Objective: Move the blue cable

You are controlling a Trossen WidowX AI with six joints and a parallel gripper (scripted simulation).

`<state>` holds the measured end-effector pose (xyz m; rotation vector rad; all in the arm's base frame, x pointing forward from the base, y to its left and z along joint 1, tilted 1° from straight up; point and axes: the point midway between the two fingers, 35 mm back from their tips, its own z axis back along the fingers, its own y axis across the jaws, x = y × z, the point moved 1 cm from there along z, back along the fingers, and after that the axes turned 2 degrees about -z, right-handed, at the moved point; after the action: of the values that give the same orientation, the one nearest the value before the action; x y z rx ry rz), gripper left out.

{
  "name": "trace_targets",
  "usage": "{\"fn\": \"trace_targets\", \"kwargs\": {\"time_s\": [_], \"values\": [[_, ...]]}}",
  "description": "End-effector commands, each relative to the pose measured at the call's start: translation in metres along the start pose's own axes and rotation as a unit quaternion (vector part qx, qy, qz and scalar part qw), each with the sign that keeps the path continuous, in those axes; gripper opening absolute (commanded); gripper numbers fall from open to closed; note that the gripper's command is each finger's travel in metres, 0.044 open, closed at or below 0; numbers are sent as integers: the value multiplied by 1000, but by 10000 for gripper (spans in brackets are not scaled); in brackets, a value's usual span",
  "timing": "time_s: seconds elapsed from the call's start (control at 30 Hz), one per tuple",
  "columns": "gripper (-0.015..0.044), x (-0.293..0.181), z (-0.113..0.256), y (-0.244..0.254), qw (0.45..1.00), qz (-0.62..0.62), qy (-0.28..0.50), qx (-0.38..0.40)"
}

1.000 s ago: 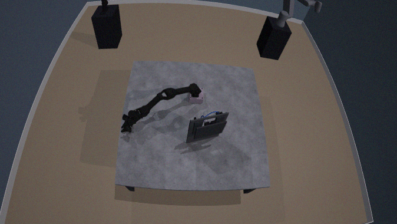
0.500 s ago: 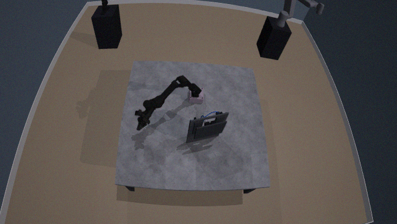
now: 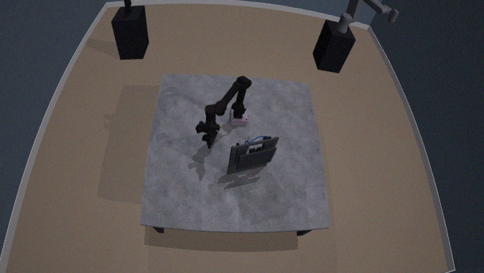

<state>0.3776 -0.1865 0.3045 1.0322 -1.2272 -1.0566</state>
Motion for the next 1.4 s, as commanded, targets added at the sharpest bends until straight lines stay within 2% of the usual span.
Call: {"fn": "trace_targets", "kwargs": {"time_s": [0.0,0.27,0.37,0.6,0.83,1.37], "values": [[239,-66,32,5,996,-38,80,28],[239,-173,98,-7,968,-91,224,60],[239,-188,109,-12,962,-99,248,63],[239,-188,108,-12,962,-99,248,63],[239,-201,53,-3,961,-99,248,66],[239,-204,38,0,961,-99,248,66]]}}
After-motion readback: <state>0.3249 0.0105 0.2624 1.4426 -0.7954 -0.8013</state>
